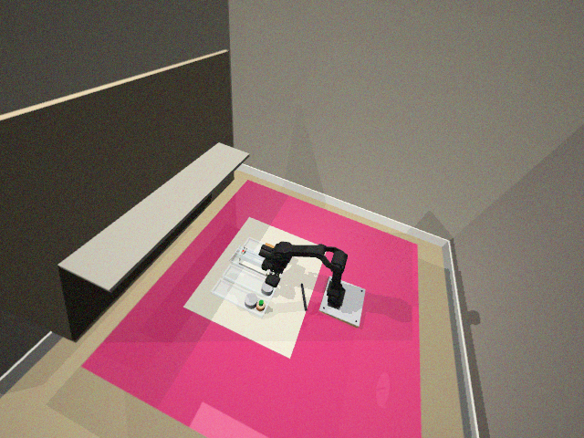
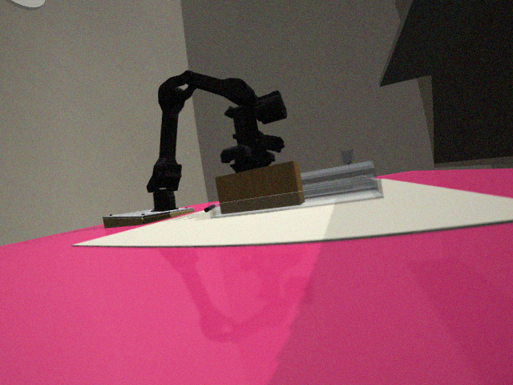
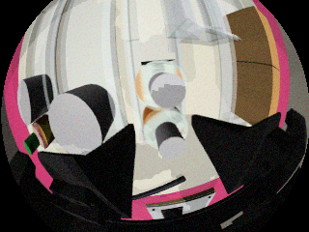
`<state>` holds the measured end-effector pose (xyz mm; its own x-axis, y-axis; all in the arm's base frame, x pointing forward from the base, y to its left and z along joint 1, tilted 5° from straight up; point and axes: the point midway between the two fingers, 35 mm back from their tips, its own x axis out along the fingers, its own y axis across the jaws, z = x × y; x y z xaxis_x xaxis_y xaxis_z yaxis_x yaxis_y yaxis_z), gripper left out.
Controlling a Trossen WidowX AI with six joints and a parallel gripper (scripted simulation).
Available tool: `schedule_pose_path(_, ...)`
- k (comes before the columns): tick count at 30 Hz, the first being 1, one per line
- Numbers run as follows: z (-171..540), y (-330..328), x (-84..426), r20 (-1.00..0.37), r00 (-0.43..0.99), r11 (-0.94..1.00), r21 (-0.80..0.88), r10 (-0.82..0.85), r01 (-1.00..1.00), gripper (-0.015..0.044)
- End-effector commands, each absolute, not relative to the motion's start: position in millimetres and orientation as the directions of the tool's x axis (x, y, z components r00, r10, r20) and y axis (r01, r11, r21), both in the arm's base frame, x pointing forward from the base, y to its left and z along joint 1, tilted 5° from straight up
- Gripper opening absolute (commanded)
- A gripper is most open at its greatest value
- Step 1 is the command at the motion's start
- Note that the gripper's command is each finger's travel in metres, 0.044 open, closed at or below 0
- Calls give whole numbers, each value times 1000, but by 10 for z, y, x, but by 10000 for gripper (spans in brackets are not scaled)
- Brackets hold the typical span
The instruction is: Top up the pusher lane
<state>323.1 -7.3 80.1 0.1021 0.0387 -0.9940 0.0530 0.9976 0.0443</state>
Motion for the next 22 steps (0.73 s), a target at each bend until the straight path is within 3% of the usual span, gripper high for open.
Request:
schedule_pose_path(1, 851, -74, 3232, -994, 103, 998, 45, 40, 51, 270)
schedule_pose_path(22, 998, -66, 2952, -994, 101, 998, 45, 40, 52, 270)
